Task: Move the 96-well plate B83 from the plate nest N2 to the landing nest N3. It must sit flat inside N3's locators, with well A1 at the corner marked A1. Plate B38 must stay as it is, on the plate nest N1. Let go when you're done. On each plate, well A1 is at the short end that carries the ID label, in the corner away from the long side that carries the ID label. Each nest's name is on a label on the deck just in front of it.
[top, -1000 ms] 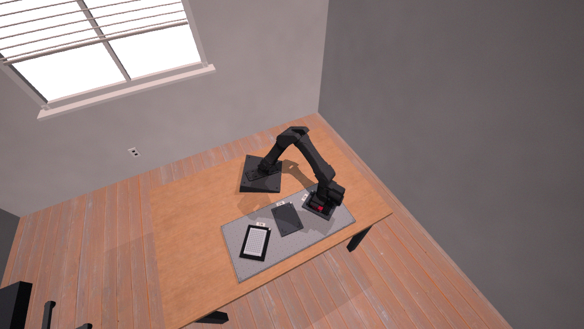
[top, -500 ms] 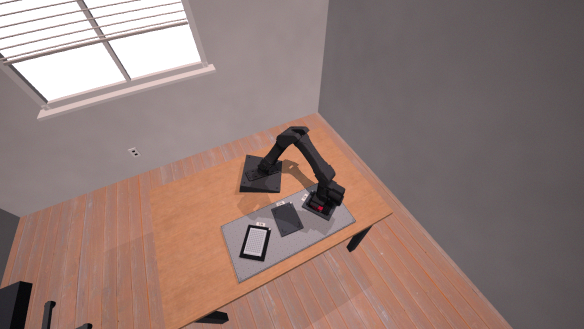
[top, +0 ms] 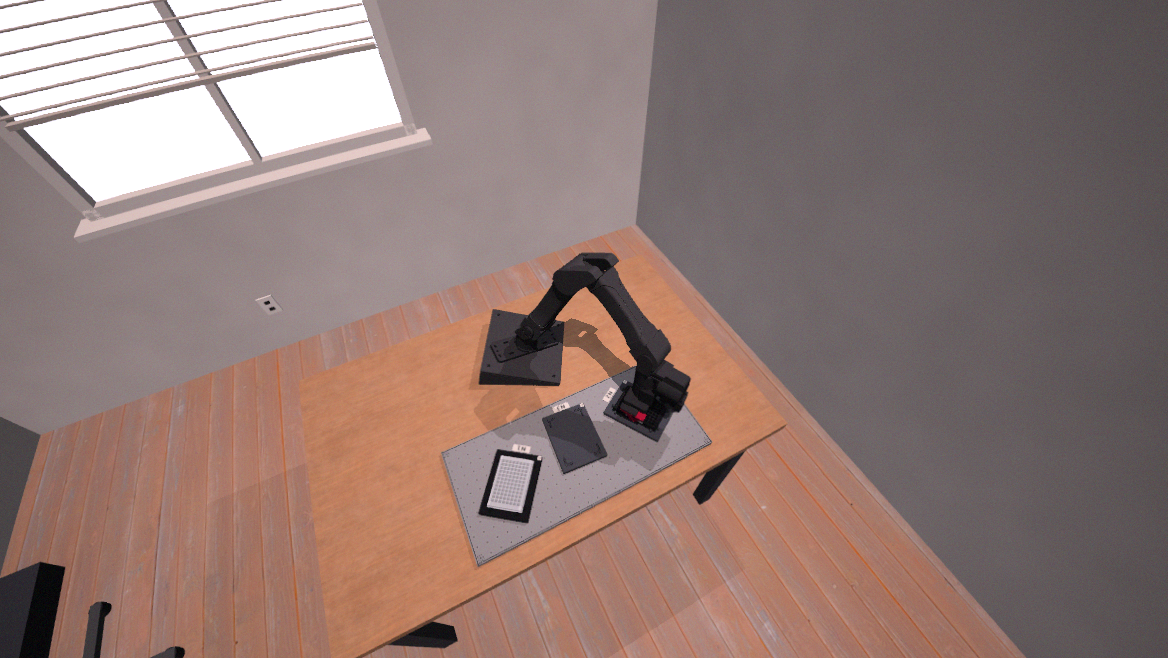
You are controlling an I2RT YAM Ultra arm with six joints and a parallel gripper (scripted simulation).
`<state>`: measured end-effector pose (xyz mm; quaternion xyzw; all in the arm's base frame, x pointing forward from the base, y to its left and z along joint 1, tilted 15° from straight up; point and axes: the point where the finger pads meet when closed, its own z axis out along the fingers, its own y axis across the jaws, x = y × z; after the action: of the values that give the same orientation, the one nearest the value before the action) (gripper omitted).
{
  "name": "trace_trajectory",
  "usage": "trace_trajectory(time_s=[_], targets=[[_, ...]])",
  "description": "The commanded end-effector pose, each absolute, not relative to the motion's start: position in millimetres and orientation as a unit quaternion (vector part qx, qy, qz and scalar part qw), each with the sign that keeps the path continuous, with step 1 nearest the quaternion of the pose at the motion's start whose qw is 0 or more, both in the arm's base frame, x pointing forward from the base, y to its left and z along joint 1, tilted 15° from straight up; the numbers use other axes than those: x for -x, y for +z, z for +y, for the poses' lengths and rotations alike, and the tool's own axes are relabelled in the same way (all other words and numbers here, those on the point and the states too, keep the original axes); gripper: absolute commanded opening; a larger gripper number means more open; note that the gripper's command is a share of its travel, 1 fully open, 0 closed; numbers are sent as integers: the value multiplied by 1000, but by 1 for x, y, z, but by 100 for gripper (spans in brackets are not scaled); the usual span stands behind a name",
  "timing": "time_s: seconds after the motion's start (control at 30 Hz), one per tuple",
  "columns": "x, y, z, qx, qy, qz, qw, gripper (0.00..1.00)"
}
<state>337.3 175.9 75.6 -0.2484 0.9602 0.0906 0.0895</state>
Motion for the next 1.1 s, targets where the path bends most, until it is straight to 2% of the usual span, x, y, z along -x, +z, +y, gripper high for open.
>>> trace_trajectory(time_s=[0.0,1.07], targets=[[-341,80,177,248,92,959,100,0],[-336,112,169,248,92,959,100,0]])
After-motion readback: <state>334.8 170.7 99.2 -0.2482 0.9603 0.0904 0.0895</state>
